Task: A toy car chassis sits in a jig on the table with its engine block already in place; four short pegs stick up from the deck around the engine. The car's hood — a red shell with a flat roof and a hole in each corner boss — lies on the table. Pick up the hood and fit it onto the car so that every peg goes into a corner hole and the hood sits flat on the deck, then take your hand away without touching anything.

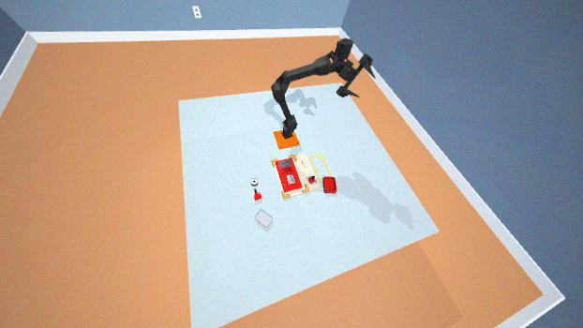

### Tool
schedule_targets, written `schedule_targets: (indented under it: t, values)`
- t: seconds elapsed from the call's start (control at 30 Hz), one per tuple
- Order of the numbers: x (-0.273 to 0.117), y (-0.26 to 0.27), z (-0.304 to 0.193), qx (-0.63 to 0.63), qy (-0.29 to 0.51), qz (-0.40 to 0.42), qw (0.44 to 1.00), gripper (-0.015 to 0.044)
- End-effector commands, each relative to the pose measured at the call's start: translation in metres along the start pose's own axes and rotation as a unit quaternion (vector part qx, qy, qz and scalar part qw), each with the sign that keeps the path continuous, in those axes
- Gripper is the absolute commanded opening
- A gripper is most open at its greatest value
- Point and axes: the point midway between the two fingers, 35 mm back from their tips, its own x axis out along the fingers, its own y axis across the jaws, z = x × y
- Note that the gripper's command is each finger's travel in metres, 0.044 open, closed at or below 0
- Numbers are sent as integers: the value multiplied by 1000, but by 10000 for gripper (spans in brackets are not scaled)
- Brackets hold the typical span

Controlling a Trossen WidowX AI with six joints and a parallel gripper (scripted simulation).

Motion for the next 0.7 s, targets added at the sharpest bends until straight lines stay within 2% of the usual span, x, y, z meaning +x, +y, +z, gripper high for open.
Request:
schedule_targets:
  t: [0.0, 0.03, 0.1, 0.27, 0.67]
  values:
    - [0, 0, 0, 0, 0, 0, 1000, 414]
    - [0, 0, 0, 0, 0, 0, 1000, 387]
    - [6, -4, -5, -12, -2, -5, 1000, 440]
    - [49, -37, -38, -94, -14, -47, 994, 440]
    - [149, -170, -79, -270, -6, -180, 946, 440]
